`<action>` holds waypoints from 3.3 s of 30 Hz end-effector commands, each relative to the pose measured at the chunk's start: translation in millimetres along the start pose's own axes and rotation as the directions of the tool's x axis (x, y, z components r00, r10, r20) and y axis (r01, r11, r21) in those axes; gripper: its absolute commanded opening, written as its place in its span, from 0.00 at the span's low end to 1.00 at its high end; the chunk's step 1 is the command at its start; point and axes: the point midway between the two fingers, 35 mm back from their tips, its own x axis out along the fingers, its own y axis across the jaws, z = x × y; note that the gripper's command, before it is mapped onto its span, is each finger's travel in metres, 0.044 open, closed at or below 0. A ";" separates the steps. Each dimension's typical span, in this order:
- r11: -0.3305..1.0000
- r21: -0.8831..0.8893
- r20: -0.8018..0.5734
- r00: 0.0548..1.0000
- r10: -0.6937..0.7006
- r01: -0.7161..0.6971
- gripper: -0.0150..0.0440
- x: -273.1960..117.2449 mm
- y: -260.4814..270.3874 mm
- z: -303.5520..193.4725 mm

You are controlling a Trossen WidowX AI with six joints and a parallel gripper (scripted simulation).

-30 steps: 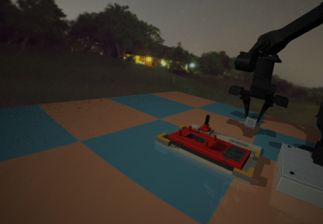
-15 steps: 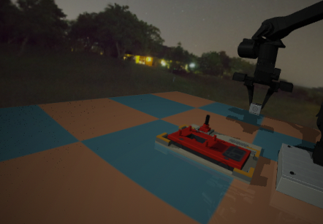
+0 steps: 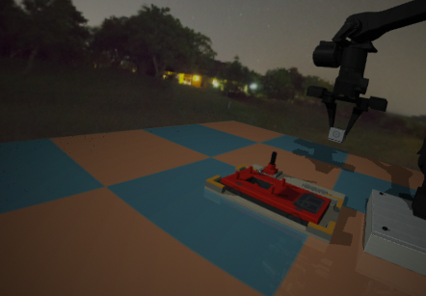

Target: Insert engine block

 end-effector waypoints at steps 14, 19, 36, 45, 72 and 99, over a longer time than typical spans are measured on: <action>0.953 0.302 0.001 1.000 0.000 0.000 0.25 11.7 -32.1 28.1; 0.927 0.376 0.010 1.000 0.005 -0.008 0.25 16.5 -39.9 40.9; 0.754 0.657 0.013 1.000 0.004 -0.012 0.25 31.0 -65.9 80.2; 0.622 0.783 0.013 1.000 0.001 -0.011 0.25 39.2 -77.5 102.5; 0.121 0.993 0.014 1.000 -0.007 -0.013 0.25 67.3 -98.6 177.3; 0.015 1.000 0.015 1.000 -0.009 -0.015 0.52 73.5 -99.9 191.1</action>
